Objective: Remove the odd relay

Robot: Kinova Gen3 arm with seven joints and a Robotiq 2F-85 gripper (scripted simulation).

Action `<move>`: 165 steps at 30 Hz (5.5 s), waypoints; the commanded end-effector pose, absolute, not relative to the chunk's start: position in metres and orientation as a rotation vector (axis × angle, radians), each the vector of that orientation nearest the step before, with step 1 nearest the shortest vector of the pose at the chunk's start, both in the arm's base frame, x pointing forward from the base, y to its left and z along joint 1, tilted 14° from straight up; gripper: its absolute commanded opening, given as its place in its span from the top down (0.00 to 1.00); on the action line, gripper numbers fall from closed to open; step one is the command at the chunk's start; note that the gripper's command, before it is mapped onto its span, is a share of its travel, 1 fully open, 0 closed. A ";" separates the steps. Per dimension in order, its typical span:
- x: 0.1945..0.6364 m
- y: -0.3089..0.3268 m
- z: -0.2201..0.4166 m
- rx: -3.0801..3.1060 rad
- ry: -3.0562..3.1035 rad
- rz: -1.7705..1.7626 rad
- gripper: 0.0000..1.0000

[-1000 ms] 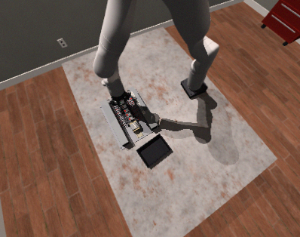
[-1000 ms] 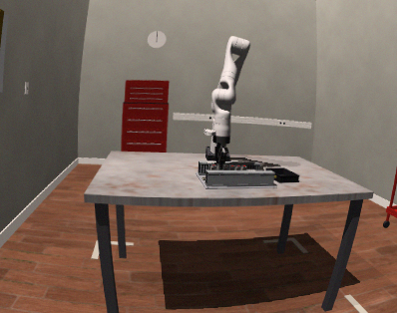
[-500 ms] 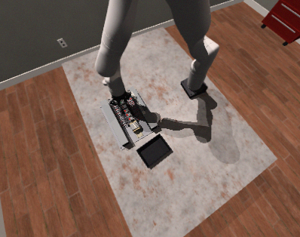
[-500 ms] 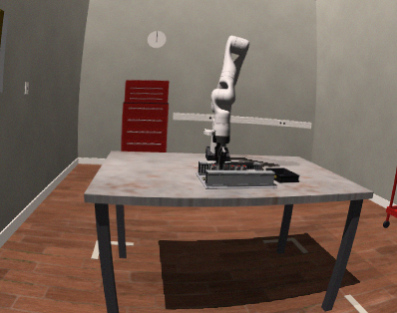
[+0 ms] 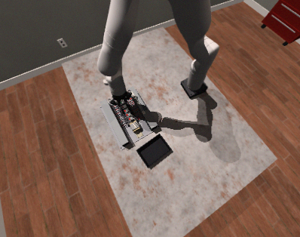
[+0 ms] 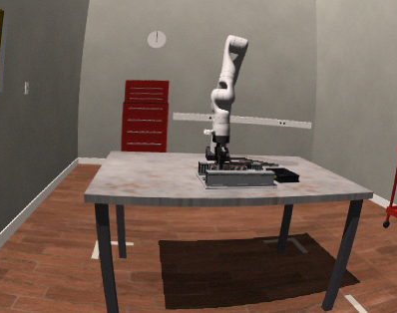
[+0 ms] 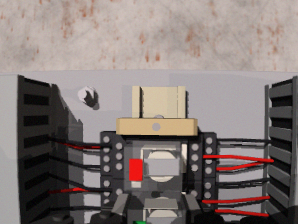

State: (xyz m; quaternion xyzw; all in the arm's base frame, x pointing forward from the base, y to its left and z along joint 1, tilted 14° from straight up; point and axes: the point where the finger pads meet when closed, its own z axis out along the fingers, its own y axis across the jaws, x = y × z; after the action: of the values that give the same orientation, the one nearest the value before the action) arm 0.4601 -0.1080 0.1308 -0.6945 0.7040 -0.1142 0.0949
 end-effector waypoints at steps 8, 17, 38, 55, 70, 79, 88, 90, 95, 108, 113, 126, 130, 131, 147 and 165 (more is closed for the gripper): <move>0.460 -0.108 0.131 -2.051 2.078 -0.353 1.00; 0.460 -0.108 0.131 -2.043 2.070 -0.367 1.00; 0.459 -0.108 0.131 -2.030 2.056 -0.389 1.00; 0.460 -0.108 0.132 -2.046 2.073 -0.361 1.00; 0.460 -0.108 0.132 -2.059 2.087 -0.338 1.00; 0.461 -0.108 0.132 -2.069 2.098 -0.321 1.00; 0.461 -0.108 0.132 -2.075 2.104 -0.312 1.00; 0.461 -0.108 0.132 -2.077 2.106 -0.308 1.00; 0.461 -0.108 0.133 -2.082 2.111 -0.298 1.00; 0.462 -0.108 0.133 -2.093 2.123 -0.279 1.00; 0.462 -0.108 0.133 -2.098 2.128 -0.269 1.00; 0.463 -0.108 0.133 -2.109 2.140 -0.249 1.00; 0.463 -0.108 0.133 -2.112 2.143 -0.242 1.00; 0.463 -0.108 0.133 -2.114 2.145 -0.240 1.00; 0.463 -0.108 0.134 -2.090 2.120 -0.283 1.00; 0.463 -0.108 0.134 -2.087 2.117 -0.289 1.00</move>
State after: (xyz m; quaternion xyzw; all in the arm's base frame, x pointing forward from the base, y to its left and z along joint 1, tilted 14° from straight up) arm 0.4621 -0.1080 0.1332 -0.6968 0.7068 -0.0954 0.0765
